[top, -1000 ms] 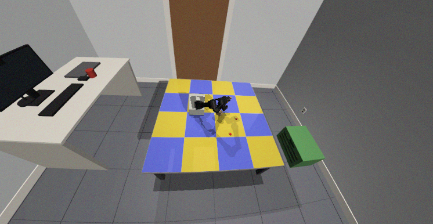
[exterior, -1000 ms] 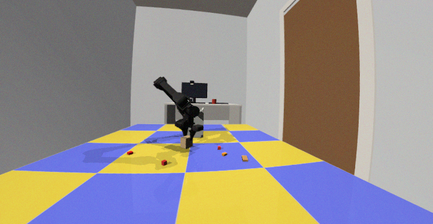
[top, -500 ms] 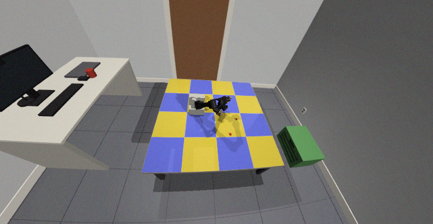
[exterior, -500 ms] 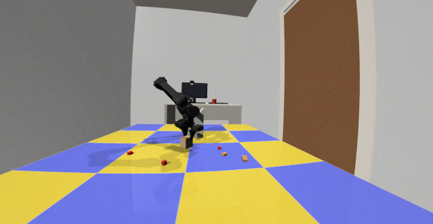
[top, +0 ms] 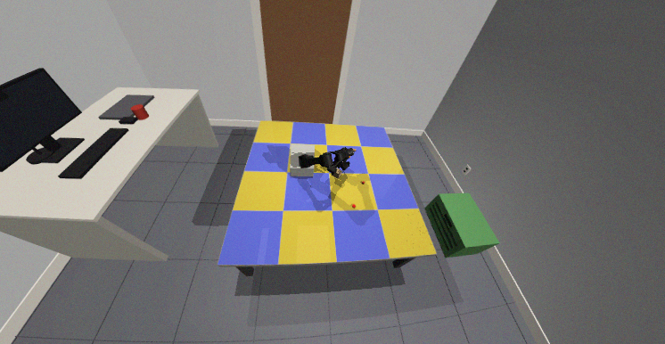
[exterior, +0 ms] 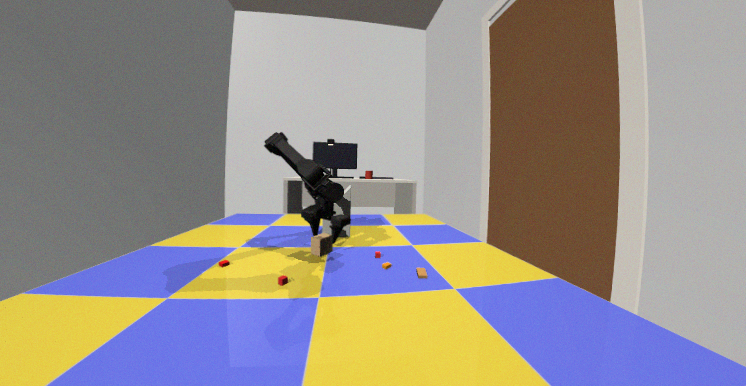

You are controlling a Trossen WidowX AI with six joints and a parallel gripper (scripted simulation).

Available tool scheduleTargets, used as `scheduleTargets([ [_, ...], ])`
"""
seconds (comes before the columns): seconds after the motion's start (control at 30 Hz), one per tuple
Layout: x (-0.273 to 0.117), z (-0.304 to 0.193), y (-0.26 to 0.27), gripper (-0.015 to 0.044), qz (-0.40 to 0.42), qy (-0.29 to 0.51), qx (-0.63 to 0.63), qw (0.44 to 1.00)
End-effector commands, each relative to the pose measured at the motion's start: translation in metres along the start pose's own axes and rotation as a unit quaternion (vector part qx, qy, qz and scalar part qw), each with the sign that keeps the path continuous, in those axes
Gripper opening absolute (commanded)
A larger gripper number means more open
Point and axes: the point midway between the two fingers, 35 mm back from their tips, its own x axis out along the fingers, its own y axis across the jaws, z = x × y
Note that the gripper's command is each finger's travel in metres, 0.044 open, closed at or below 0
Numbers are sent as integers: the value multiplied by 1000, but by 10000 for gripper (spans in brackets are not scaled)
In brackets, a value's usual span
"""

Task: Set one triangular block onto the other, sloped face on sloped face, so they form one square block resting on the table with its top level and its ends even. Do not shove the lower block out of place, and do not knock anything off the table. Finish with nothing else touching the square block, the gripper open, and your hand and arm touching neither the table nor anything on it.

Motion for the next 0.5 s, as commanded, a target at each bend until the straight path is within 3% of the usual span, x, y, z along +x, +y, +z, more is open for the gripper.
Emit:
scheduleTargets([
  [0.0,0,0,0,440,0,0,0,1000],
  [0.13,-3,0,1,440,1,0,0,1000],
  [0.37,-100,1,3,440,3,3,-1,1000],
  [0.47,-111,0,1,440,2,2,0,1000],
])
